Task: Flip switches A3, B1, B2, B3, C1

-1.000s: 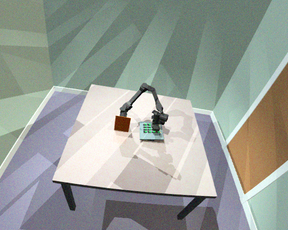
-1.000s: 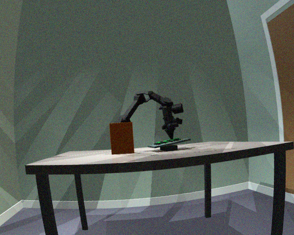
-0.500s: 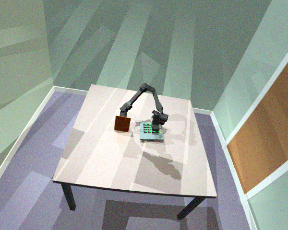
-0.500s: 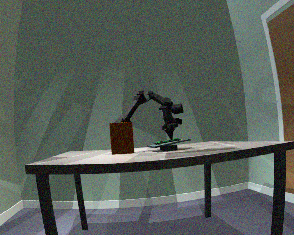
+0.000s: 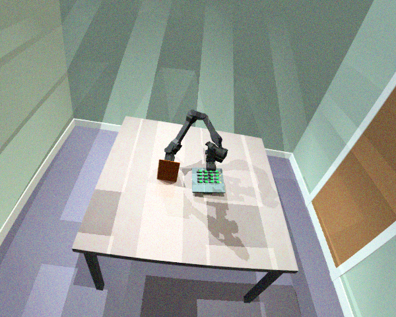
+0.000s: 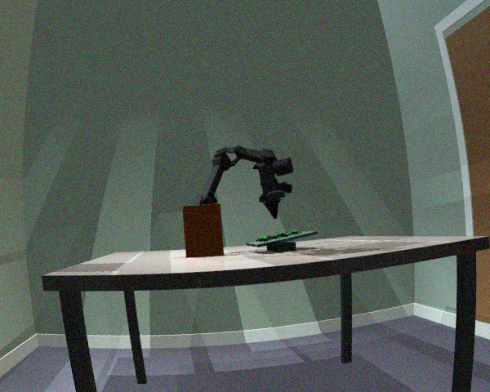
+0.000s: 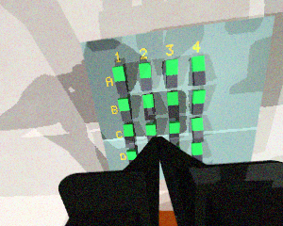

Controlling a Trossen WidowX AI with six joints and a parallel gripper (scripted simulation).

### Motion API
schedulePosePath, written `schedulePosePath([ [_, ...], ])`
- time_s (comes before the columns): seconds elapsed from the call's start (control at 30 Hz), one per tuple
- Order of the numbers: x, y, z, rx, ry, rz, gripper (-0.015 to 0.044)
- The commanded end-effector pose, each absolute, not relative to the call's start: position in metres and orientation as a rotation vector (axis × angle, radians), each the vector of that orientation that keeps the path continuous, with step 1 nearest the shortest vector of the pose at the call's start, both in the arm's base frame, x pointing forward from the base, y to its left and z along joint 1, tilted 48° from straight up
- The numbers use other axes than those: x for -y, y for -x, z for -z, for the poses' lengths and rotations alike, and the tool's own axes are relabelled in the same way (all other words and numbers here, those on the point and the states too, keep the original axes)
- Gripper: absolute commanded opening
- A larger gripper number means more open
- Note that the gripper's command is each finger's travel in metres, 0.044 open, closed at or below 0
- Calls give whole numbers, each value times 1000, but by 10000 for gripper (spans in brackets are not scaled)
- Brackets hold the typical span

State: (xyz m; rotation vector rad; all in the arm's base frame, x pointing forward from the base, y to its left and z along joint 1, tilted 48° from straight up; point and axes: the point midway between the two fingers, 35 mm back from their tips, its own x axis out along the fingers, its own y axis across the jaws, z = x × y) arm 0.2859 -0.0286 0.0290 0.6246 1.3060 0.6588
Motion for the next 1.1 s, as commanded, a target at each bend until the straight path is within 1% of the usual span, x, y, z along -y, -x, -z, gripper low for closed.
schedulePosePath([
  [0.0,10,-260,-46,-1304,-624,-657,0],
  [0.1,1,-248,-51,-1304,-625,-658,0],
  [0.2,0,-248,-49,-1303,-625,-657,0],
  [0.33,-23,-252,-29,-1281,-632,-649,0],
  [1.07,-43,-255,-13,-1278,-634,-650,0],
])
